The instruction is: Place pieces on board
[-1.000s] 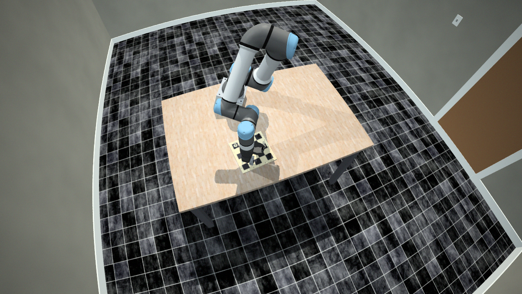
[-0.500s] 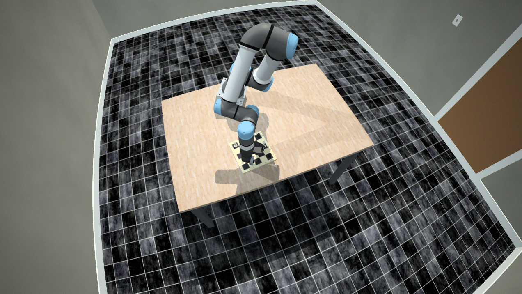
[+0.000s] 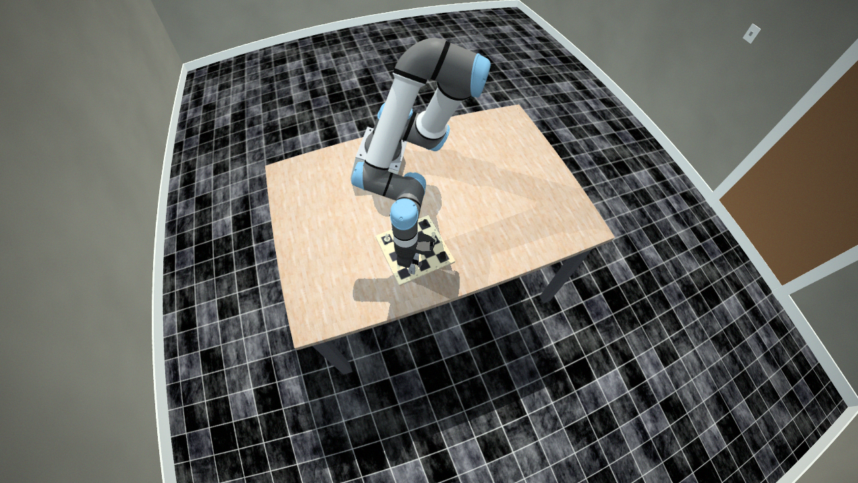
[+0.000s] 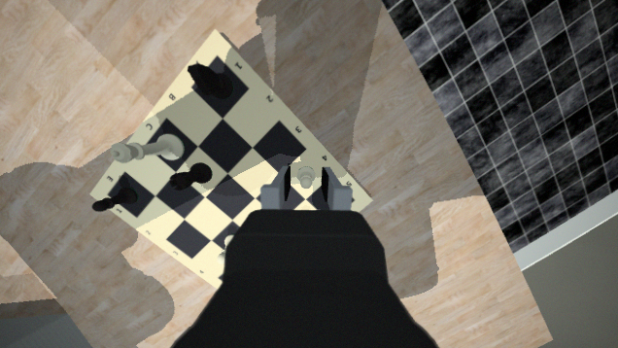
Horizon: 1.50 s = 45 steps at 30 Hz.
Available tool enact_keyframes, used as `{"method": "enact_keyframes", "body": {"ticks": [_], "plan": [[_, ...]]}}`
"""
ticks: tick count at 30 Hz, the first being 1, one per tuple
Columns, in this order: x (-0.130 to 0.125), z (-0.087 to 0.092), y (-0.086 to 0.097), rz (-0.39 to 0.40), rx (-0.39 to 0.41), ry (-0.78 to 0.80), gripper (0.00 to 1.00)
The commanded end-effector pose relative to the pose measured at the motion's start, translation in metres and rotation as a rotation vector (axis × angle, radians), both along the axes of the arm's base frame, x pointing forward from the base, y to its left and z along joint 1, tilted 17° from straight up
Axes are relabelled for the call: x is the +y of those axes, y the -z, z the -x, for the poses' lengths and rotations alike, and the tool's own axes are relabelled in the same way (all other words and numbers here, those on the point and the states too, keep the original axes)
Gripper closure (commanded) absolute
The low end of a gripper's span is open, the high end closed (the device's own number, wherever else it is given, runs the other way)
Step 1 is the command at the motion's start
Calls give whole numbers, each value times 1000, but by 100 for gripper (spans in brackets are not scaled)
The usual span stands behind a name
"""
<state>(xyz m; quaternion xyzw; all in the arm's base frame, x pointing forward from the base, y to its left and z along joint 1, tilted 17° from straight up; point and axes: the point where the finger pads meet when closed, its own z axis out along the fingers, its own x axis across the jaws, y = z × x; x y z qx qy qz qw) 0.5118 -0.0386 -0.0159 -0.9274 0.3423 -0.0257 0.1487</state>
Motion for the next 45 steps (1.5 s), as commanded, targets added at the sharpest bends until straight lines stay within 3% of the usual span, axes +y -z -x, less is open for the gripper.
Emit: {"method": "enact_keyframes", "body": {"ticks": [1,17,32,41,42,45], "plan": [[0,0,0,1,-1,0,32],[-3,1,-10,1,-1,0,32],[-21,12,-78,1,-1,0,32],[-24,13,-86,1,-1,0,32],[-24,13,-86,1,-1,0,0],[-24,13,-86,1,-1,0,0]]}}
